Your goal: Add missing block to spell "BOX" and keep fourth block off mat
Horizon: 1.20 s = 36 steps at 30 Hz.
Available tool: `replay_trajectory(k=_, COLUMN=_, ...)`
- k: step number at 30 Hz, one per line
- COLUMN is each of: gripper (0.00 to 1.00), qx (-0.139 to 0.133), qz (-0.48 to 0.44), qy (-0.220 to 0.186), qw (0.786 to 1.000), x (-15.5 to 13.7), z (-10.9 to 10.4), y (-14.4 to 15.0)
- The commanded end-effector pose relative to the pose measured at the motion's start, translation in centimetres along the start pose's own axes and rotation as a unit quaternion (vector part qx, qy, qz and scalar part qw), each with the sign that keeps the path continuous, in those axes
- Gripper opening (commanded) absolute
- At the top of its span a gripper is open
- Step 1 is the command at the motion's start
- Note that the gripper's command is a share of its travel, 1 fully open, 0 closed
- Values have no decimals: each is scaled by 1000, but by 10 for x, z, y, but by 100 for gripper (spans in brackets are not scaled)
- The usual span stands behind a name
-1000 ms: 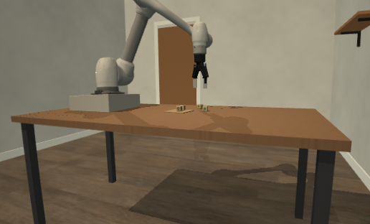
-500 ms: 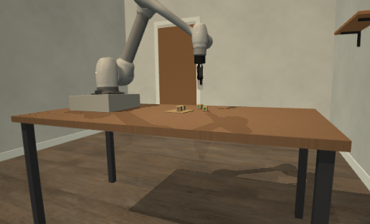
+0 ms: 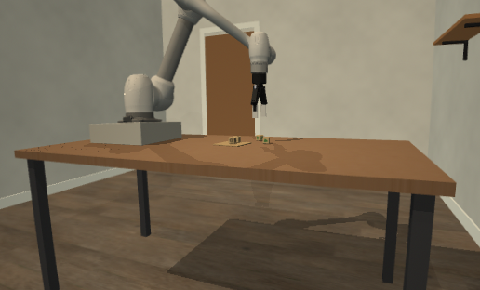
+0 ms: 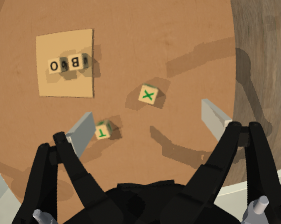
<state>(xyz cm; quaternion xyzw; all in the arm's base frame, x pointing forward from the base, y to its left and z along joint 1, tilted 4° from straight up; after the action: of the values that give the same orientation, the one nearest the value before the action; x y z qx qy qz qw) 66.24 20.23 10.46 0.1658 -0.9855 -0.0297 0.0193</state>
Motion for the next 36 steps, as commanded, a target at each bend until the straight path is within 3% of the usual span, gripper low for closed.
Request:
replay_trajectory(k=1, gripper=100, qx=1, qz=69, qy=0, qw=998, x=0, z=5, y=3)
replay_trajectory(k=15, gripper=100, qx=1, qz=208, qy=0, qw=978, x=0, z=11, y=3)
replay_trajectory(k=16, gripper=40, qx=1, qz=208, qy=0, qw=978, x=0, z=11, y=3)
replay_trajectory(k=36, gripper=40, qx=1, qz=208, qy=0, qw=978, x=0, z=11, y=3)
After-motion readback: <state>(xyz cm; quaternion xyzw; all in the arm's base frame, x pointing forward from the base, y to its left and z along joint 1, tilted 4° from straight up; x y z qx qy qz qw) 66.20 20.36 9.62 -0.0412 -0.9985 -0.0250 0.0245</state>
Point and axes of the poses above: the point where the finger pads meet when closed, its own z axis out along the fingers, its own y axis across the jaws, x = y × z, the point moved 9 cm from there along -z, back along the fingers, and after that the axes turned 12 degrees about -z, right-handed, at the moved point
